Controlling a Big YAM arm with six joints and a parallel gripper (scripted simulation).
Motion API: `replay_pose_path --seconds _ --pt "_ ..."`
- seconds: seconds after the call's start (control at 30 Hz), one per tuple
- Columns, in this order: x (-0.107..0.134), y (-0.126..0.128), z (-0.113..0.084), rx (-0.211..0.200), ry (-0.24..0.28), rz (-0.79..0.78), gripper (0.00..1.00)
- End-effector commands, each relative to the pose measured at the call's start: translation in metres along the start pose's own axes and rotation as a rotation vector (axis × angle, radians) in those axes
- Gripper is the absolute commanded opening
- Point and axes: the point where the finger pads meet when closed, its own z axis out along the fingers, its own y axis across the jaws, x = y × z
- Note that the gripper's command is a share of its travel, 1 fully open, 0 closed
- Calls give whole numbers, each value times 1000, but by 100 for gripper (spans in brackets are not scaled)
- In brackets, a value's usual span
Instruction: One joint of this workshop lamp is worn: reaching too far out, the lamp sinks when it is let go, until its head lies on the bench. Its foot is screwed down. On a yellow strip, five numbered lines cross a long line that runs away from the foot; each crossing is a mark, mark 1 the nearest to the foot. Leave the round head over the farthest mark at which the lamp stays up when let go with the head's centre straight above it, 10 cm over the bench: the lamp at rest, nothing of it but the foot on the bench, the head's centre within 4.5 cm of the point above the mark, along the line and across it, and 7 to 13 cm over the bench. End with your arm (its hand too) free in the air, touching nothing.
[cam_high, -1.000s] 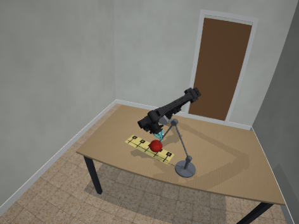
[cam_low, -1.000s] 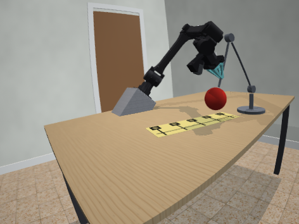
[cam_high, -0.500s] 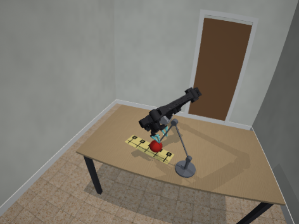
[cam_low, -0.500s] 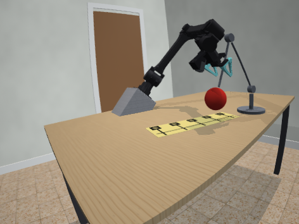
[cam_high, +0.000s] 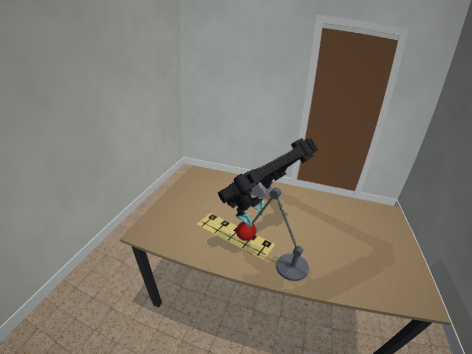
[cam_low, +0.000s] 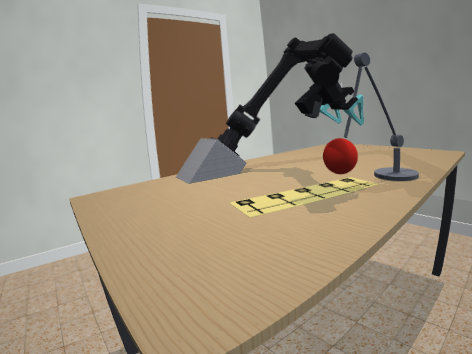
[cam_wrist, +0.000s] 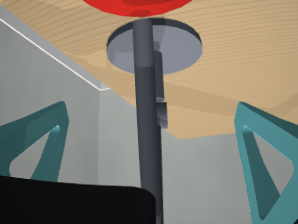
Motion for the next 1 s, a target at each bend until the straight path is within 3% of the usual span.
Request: replay_pose_path --seconds 0.0,0.97 --pt "9 2 -5 -11 -2 -23 100" --pt "3 1 -3 -7 0 -6 100"
